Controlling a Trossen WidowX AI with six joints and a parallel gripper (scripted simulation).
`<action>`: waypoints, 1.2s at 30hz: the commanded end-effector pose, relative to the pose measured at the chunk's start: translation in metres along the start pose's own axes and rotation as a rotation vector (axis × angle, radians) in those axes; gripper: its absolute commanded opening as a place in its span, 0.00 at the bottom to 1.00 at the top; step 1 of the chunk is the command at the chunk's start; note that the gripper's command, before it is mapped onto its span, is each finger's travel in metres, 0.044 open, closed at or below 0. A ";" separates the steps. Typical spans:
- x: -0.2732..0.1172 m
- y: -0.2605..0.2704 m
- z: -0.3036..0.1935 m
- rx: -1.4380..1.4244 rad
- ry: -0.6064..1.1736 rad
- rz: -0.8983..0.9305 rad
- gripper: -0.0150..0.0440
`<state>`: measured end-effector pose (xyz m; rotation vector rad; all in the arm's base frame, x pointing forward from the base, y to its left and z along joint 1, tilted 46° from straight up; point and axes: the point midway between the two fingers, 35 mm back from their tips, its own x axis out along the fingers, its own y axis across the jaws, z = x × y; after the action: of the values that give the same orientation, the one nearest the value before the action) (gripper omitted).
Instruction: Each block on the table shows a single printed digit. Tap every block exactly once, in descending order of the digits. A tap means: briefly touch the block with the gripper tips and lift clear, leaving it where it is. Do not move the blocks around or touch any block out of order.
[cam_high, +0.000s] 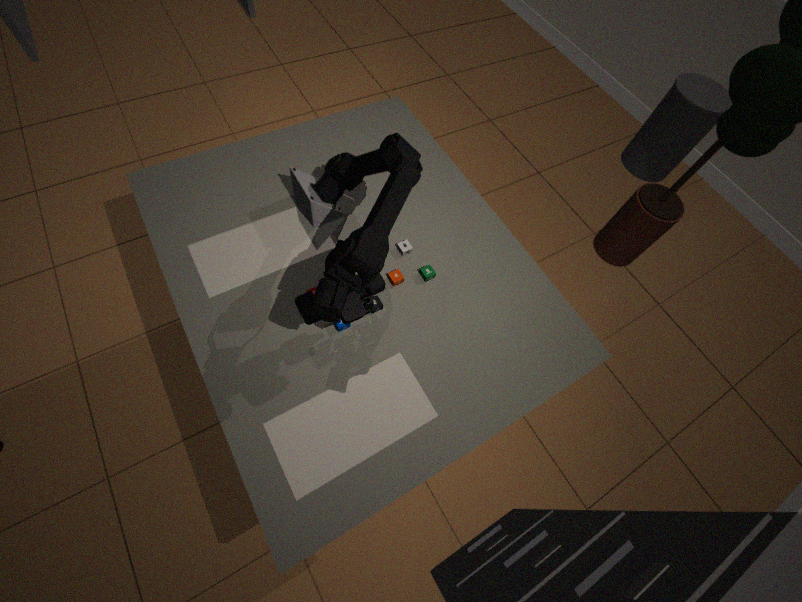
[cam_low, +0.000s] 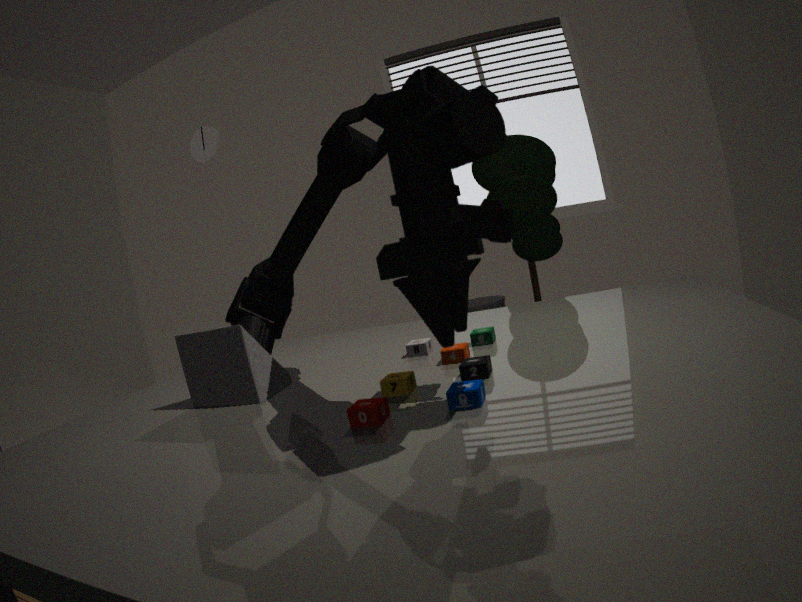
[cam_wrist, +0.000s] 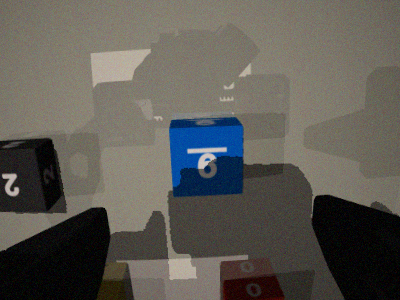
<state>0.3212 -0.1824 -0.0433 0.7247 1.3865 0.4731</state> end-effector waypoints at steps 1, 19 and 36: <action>0.023 0.002 -0.003 0.008 0.004 0.010 0.49; 0.029 0.002 -0.003 0.008 0.004 0.010 0.29; 0.054 0.003 -0.003 0.008 0.004 0.011 0.29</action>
<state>0.3260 -0.1457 -0.0772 0.7289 1.3902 0.4795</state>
